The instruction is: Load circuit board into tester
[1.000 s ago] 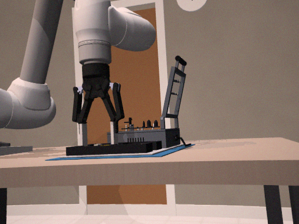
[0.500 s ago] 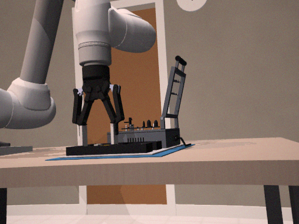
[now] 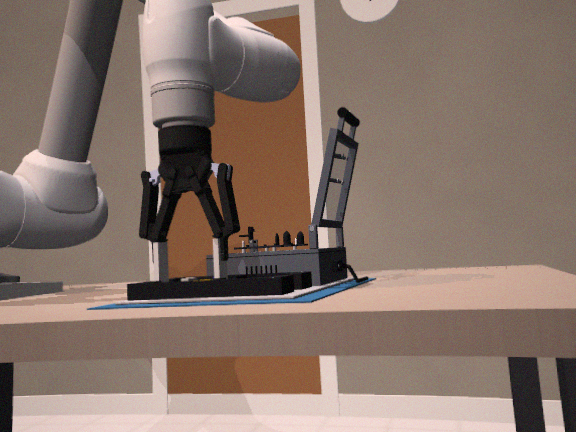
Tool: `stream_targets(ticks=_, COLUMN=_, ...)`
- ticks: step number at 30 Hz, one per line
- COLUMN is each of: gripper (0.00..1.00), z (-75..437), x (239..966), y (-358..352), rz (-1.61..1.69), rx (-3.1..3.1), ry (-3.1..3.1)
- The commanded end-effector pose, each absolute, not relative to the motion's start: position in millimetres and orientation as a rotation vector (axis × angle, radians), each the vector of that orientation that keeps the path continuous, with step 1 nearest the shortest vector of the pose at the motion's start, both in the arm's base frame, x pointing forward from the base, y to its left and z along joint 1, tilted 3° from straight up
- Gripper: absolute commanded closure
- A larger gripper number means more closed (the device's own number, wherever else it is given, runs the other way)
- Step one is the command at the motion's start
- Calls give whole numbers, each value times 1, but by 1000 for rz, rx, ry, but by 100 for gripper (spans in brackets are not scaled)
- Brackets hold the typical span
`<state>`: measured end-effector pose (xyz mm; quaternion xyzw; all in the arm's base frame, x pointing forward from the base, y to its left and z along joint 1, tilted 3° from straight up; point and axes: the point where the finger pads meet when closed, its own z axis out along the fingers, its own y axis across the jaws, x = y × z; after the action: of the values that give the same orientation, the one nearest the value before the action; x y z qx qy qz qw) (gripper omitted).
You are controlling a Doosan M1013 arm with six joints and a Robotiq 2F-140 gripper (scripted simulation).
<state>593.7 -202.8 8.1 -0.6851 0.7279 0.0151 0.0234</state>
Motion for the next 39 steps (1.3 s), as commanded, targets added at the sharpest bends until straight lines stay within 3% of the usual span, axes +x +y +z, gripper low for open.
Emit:
stream_targets(ticks=1, gripper=42, z=8, x=594, y=-203, rz=47, rx=-2121, ry=2253)
stream_targets(ticks=24, gripper=42, z=8, x=594, y=-203, rz=47, rx=-2121, ry=2253)
stream_targets(ticks=25, gripper=46, z=8, x=594, y=-203, rz=47, rx=-2121, ry=2253)
stream_targets(ticks=39, gripper=49, z=8, x=594, y=-203, rz=47, rx=-2121, ry=2253)
